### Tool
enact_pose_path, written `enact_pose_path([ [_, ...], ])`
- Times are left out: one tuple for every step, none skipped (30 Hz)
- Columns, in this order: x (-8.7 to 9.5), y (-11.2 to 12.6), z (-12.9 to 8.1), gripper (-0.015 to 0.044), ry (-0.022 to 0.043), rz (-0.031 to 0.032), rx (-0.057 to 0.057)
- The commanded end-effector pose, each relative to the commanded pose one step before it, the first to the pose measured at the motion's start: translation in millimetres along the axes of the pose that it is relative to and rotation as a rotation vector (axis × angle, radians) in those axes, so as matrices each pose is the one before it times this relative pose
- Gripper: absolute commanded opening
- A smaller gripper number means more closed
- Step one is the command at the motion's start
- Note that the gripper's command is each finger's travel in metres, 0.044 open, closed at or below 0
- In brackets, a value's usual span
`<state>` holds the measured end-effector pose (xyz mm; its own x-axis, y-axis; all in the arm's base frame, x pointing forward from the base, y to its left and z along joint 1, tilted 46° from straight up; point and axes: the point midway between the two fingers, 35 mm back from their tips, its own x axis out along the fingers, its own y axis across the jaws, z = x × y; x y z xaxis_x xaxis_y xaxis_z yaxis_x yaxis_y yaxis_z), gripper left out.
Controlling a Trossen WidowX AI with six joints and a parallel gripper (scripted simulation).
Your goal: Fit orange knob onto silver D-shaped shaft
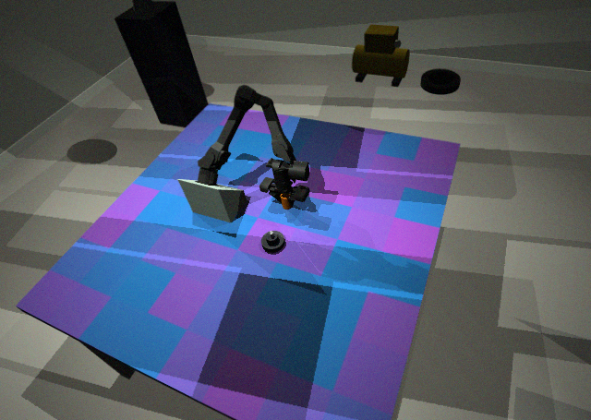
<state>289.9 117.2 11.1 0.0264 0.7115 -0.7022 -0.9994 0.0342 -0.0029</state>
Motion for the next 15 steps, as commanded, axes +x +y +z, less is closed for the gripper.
enact_pose_path([
  [-3.62,-1.22,-0.30,0.0013,-0.00100,-0.00041,0.0050],
  [-2.79,-0.77,-0.36,0.0000,0.00129,-0.00029,0.0000],
  [-2.81,-0.74,-0.35,0.0000,0.00124,-0.00026,0.0000],
  [-2.83,-0.70,-0.34,0.0000,0.00119,-0.00024,0.0000],
  [-2.85,-0.67,-0.34,0.0000,0.00114,-0.00021,0.0000],
  [-2.86,-0.63,-0.33,0.0000,0.00109,-0.00019,0.0000],
  [-2.88,-0.59,-0.32,0.0000,0.00103,-0.00017,0.0000],
  [-2.90,-0.56,-0.31,0.0000,0.00098,-0.00014,0.0000],
  [-2.90,-0.56,-0.35,0.0000,0.00095,-0.00013,0.0000],
  [-2.92,-0.53,-0.33,0.0000,0.00090,-0.00011,0.0000],
  [-2.93,-0.49,-0.32,0.0000,0.00084,-0.00009,0.0000],
  [-2.95,-0.46,-0.31,0.0000,0.00079,-0.00007,0.0000],
  [-2.96,-0.42,-0.30,0.0000,0.00073,-0.00005,0.0000],
  [-2.98,-0.38,-0.29,0.0000,0.00068,-0.00003,0.0000],
  [-2.99,-0.35,-0.28,0.0000,0.00062,-0.00001,0.0000],
])
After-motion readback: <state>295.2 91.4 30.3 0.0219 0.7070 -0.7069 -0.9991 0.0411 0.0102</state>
